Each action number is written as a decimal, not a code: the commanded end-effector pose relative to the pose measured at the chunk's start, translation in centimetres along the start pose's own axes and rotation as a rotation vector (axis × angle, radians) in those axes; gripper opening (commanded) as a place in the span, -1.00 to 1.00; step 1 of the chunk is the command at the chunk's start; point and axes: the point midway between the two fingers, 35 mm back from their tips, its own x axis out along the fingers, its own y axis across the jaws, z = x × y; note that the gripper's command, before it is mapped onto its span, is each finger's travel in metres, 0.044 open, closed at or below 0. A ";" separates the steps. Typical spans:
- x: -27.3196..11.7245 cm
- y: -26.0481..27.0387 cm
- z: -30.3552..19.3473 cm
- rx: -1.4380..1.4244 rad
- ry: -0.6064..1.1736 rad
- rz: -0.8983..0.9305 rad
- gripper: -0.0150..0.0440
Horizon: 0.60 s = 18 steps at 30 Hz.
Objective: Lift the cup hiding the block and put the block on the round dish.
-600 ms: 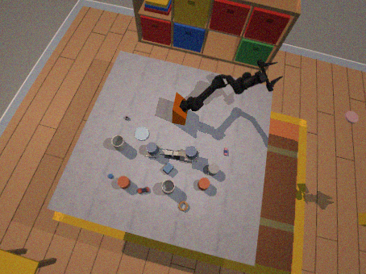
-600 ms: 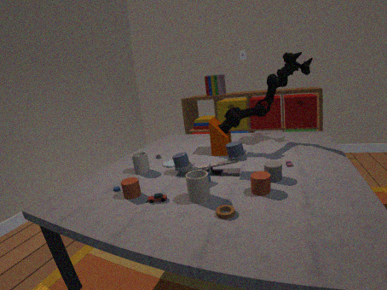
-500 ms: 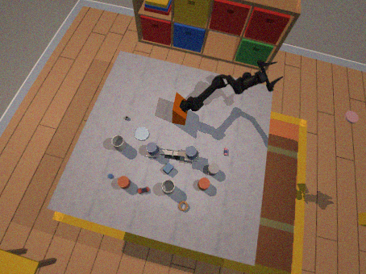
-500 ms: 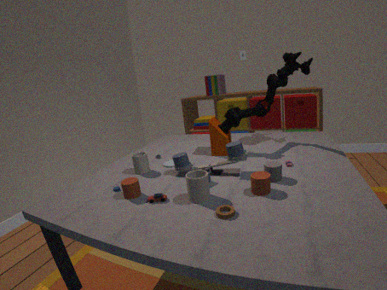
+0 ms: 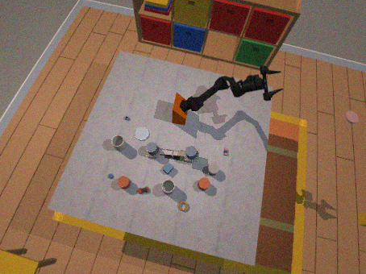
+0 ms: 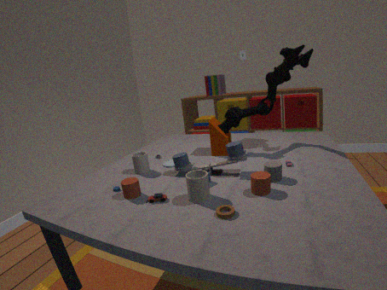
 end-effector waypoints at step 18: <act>-3.8 -9.7 12.3 -0.495 -0.258 -0.460 1.00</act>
